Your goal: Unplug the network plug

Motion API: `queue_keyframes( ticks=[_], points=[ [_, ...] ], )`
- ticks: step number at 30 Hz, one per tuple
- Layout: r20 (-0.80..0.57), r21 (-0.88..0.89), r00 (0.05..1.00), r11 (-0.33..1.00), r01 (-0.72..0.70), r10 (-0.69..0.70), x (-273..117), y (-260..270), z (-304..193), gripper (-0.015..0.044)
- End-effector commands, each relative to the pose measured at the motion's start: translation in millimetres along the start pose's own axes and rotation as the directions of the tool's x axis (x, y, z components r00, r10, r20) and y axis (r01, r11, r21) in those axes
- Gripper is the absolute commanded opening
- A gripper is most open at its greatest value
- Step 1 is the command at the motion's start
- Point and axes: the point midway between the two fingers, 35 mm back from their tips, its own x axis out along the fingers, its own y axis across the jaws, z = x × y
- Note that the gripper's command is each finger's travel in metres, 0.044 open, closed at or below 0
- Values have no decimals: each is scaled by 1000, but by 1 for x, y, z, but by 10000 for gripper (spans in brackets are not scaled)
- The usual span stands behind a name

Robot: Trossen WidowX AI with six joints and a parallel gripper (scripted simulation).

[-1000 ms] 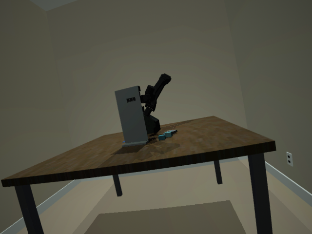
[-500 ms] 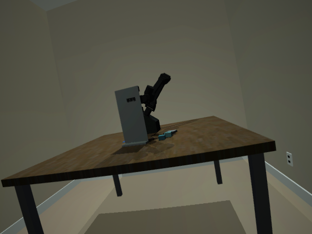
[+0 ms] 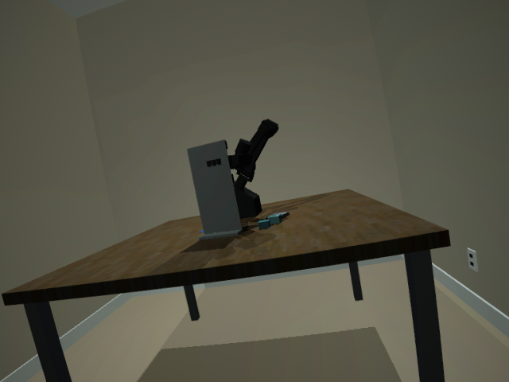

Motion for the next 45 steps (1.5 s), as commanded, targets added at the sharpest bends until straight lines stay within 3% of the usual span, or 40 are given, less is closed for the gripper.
queue_keyframes(
  ticks=[1, 6, 45],
  points=[
    [1, -4, 1000, 1000, -2, 2, 0, 1, 0, 29],
    [1, -4, 1000, 1000, -2, 2, 0, 1, 0, 0],
    [0, -4, 1000, 1000, -3, 3, -18, 0, -5, 0]
  ],
)
